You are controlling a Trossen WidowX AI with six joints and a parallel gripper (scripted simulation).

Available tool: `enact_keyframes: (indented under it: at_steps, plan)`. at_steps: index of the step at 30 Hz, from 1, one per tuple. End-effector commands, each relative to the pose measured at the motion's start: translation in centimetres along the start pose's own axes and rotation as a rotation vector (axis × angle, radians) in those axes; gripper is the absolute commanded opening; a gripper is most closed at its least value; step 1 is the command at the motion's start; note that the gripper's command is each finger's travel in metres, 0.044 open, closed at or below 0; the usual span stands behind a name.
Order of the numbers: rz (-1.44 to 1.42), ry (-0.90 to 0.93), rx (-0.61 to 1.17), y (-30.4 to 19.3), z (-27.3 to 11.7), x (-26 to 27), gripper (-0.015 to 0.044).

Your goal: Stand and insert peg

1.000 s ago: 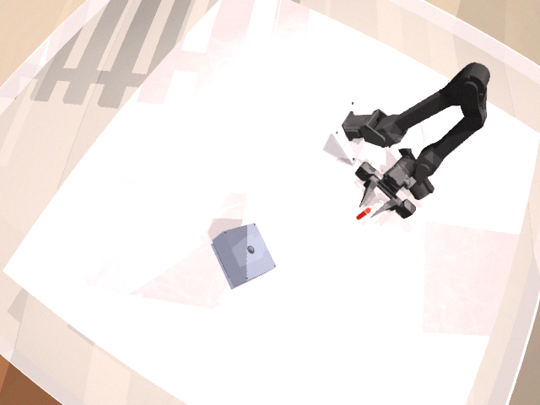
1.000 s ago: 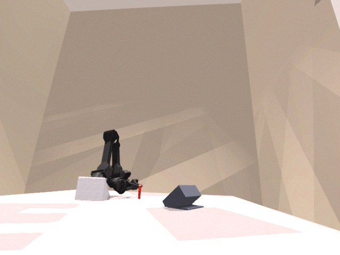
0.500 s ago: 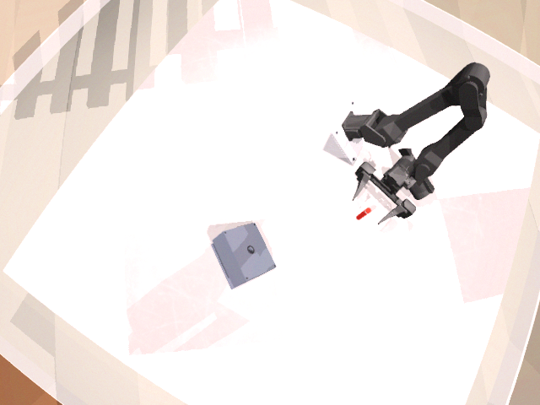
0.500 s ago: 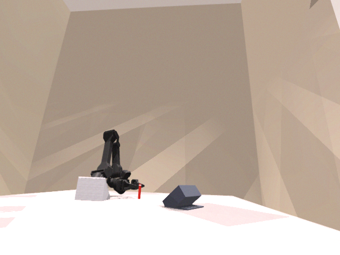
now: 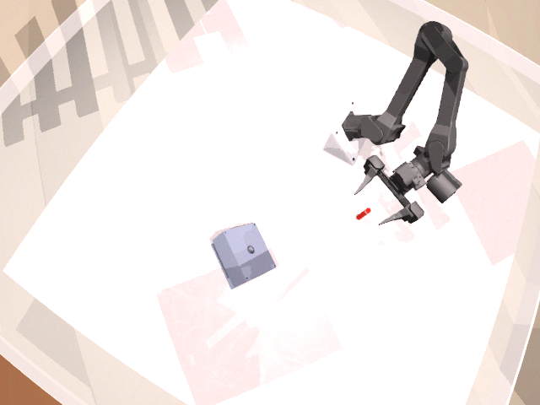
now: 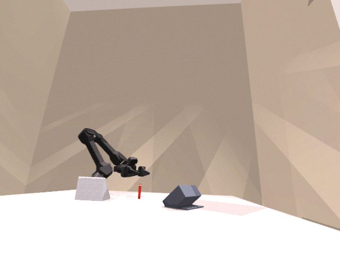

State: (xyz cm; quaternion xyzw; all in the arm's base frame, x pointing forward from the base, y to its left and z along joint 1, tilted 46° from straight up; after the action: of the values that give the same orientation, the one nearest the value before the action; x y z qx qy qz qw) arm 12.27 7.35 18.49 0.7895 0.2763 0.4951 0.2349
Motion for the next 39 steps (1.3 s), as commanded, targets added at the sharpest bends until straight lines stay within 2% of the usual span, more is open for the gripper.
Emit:
enact_keyframes:
  at_steps: [1, 8, 15, 26, 39]
  plan:
    - [-0.001, 0.042, -0.002, 3.1, -0.8, -0.2, 0.0440]
    - [-0.054, 0.152, -0.089, 7.2, -3.5, -1.4, 0.0440]
    - [-0.079, 0.153, -0.088, 7.4, -3.7, -1.4, 0.0440]
    - [-0.335, 0.022, 0.138, 6.8, -2.4, -0.6, 0.0440]
    - [-0.542, -0.091, 0.503, 6.3, -0.5, -0.1, 0.0440]
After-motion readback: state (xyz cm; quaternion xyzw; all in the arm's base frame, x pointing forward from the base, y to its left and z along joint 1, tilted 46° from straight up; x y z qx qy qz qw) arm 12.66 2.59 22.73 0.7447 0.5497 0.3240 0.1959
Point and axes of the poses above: the point midway between the two fingers, 35 mm back from their tips, its own z axis out along the fingers, its own x axis across the jaws, y = z × x, the point moved 8 cm from there along -z, back along the fingers, and after that the axes turned 4 degrees about -z, right-handed, at the moved point
